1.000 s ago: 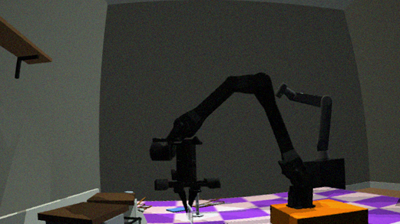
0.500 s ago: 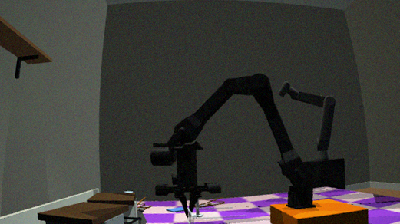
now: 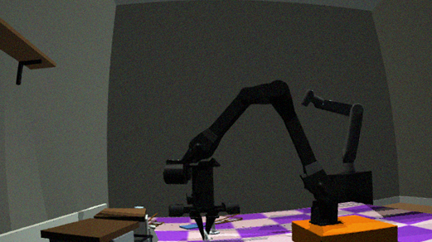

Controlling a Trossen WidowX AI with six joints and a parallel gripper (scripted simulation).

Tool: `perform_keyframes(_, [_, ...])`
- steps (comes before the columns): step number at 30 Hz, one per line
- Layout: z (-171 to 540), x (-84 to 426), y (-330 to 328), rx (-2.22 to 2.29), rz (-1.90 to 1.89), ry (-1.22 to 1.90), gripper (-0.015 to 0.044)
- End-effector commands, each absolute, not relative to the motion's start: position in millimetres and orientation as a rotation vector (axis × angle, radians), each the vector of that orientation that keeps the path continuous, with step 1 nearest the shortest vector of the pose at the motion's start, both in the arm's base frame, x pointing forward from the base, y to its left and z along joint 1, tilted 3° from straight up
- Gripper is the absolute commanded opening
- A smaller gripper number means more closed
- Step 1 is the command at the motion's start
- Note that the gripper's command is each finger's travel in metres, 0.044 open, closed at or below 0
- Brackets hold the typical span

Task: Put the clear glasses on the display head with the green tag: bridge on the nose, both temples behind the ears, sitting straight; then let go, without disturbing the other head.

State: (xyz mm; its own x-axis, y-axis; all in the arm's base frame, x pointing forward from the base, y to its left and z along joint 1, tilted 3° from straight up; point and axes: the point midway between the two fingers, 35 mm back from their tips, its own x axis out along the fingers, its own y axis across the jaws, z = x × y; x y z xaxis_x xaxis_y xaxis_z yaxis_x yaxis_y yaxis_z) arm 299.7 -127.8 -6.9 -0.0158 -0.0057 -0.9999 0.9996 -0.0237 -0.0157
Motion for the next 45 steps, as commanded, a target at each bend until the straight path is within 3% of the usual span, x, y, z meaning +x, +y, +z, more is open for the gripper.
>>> perform_keyframes(1, [-11.1, 295.8, -125.9, 1.213, -1.242, 1.221, 0.0000])
perform_keyframes(4, [-11.1, 295.8, -125.9, 1.213, -1.242, 1.221, 0.0000])
perform_keyframes(8, [-8.6, 298.6, -127.4, 1.214, -1.243, 1.209, 0.0105])
perform_keyframes(9, [-8.6, 298.6, -127.4, 1.214, -1.243, 1.209, 0.0107])
perform_keyframes(45, [1.1, 284.1, -125.7, 1.212, -1.243, 1.221, 0.0107])
